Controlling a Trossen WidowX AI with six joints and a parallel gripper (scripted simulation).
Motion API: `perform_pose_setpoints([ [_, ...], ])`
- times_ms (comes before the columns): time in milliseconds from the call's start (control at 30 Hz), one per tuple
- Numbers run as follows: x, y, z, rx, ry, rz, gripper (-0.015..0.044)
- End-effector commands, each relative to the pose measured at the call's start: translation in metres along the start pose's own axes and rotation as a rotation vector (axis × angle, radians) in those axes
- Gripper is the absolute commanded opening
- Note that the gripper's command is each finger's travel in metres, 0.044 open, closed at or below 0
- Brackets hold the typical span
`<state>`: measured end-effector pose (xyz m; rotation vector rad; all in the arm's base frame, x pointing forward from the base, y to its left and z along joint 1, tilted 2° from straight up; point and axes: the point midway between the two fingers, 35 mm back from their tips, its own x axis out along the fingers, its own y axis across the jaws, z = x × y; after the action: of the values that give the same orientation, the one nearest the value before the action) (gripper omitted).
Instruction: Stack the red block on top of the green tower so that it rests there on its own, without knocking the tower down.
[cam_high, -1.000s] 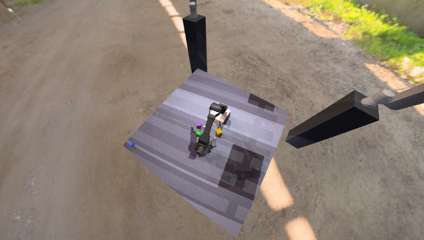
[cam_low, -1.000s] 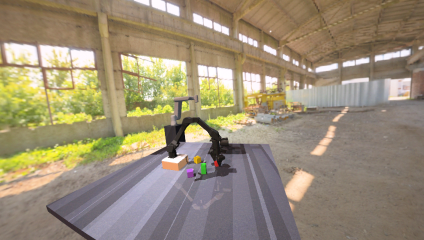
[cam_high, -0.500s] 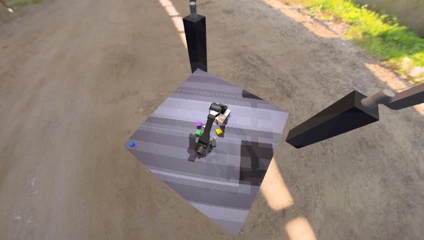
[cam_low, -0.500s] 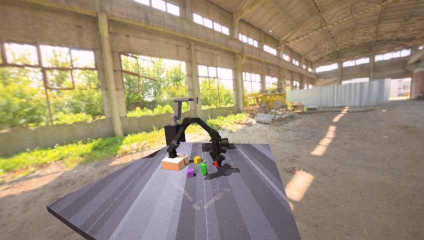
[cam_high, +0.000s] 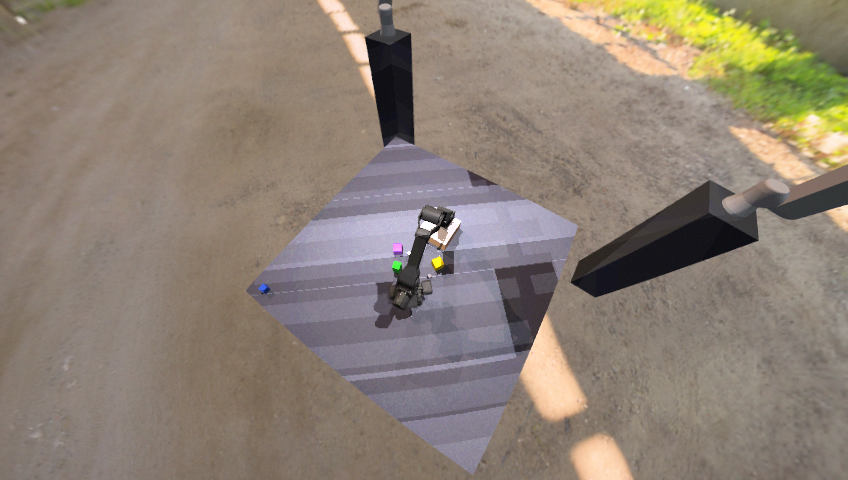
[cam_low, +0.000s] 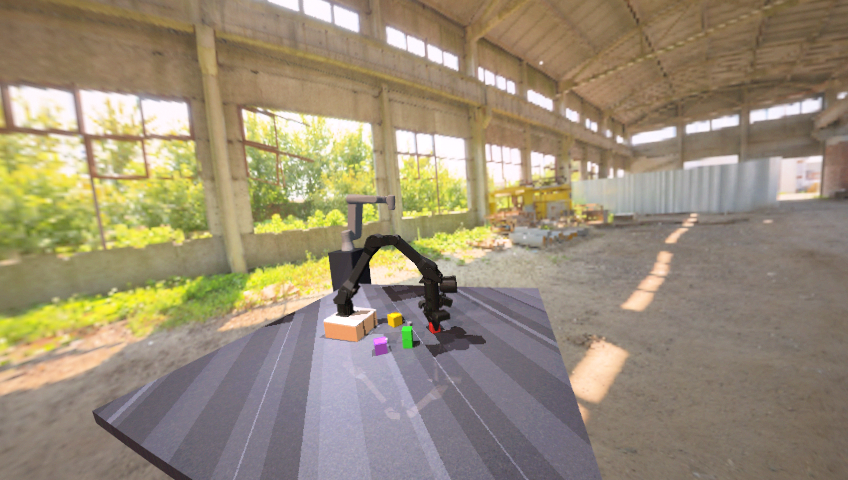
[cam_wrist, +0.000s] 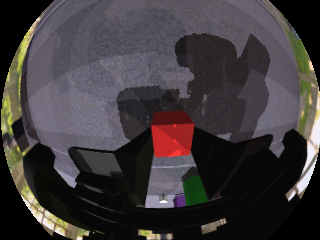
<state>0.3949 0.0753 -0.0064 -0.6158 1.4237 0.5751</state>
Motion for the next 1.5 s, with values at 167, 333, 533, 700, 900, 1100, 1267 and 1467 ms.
perform_pose_setpoints([
  [167, -0.008, 0.000, 0.000, -0.003, -0.002, 0.004, 0.0019],
  [333, -0.035, 0.000, 0.000, -0.003, -0.002, 0.004, 0.0000],
  [533, -0.064, 0.000, 0.000, -0.003, -0.002, 0.004, 0.0000],
  [700, -0.086, -0.001, 0.000, -0.003, -0.002, 0.004, 0.0000],
  [900, -0.112, -0.001, 0.000, -0.003, -0.002, 0.004, 0.0000],
  [1100, -0.117, -0.001, 0.000, -0.003, -0.002, 0.004, 0.0000],
  [1267, -0.117, -0.002, -0.002, -0.003, -0.002, 0.004, 0.0000],
  [1467, -0.118, -0.020, -0.035, -0.003, 0.000, 0.003, 0.0000],
])
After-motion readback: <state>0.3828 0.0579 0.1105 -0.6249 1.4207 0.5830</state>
